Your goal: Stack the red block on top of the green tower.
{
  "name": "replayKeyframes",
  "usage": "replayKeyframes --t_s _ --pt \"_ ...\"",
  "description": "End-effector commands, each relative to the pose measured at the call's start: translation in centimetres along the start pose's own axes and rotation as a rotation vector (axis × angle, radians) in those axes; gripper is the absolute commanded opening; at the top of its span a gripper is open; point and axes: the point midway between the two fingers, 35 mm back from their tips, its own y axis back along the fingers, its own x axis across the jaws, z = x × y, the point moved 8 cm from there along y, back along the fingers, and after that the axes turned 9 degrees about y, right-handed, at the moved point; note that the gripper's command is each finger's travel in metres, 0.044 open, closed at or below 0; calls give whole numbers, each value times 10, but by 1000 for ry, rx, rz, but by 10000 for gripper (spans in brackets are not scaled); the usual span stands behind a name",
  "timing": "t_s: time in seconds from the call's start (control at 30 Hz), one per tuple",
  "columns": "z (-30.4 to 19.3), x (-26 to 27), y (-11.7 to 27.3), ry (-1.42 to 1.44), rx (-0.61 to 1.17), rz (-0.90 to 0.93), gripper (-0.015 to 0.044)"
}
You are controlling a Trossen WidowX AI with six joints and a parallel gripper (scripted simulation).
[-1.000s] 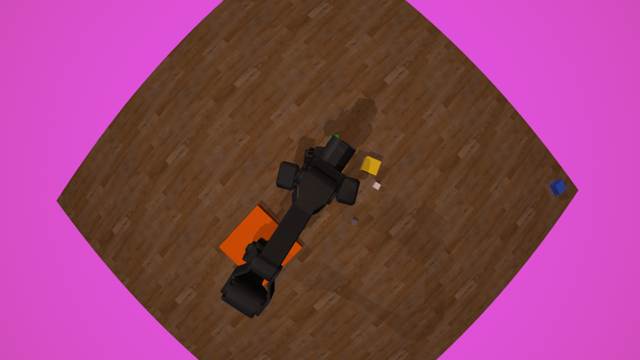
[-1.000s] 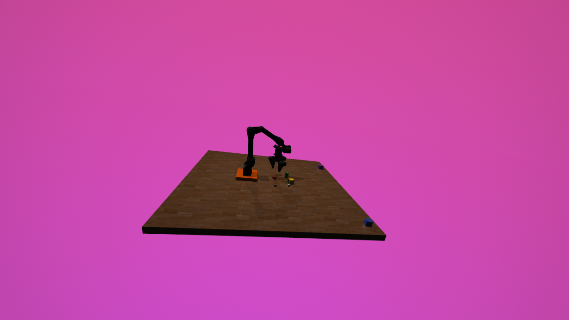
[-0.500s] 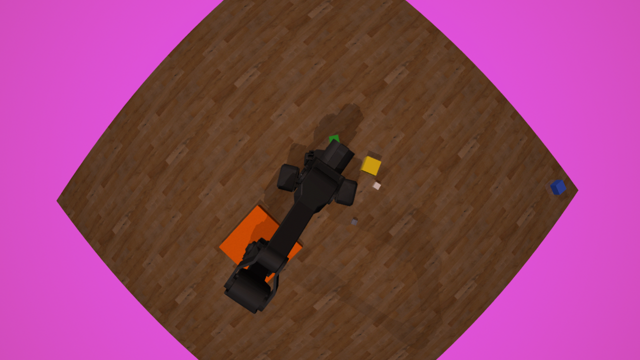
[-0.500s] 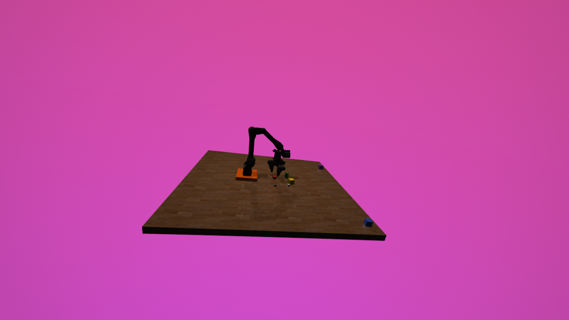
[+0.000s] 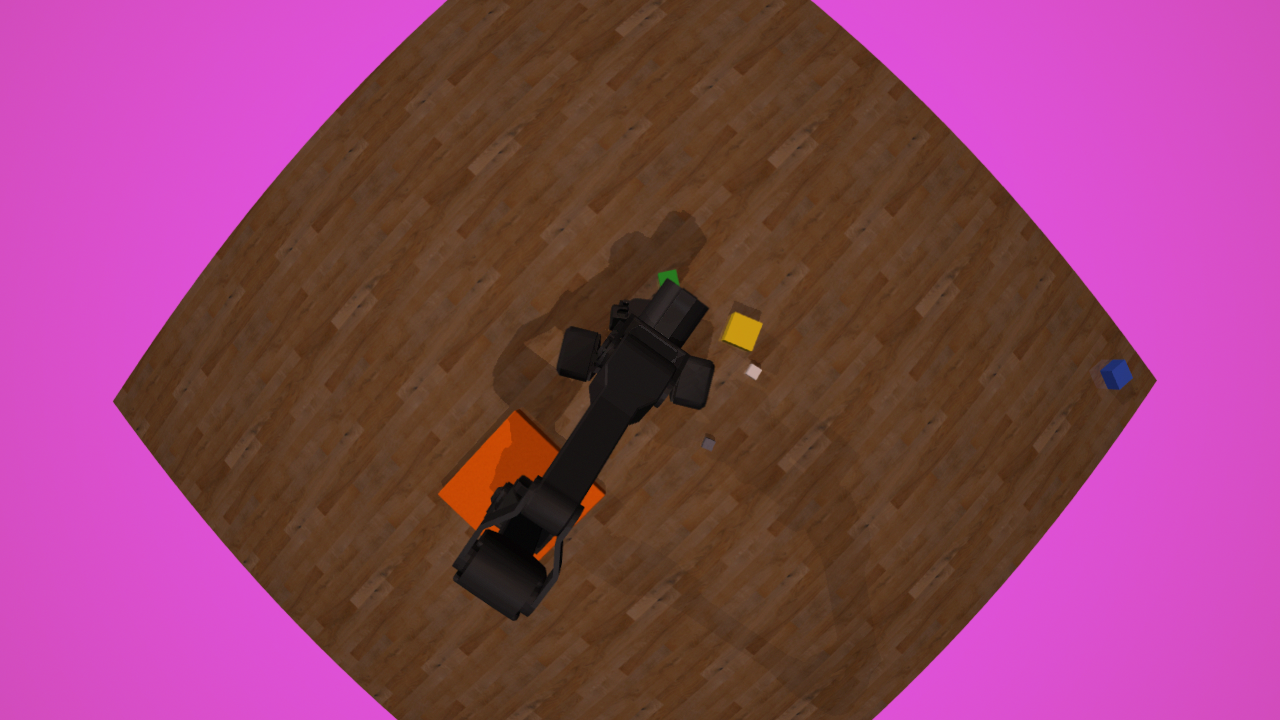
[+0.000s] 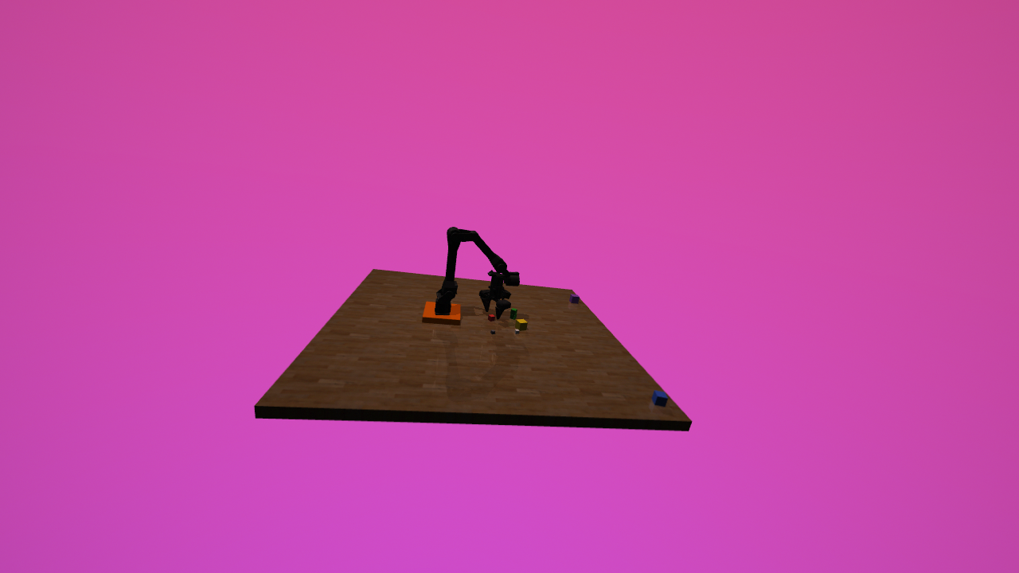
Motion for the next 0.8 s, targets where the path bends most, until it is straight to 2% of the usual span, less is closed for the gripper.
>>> replayKeyframes --t_s 0.0,0.73,0.77 --pt "-1 1 -8 2 2 8 440" --pt "-1 1 -18 2 2 8 440" --pt "-1 1 -18 2 2 8 414"
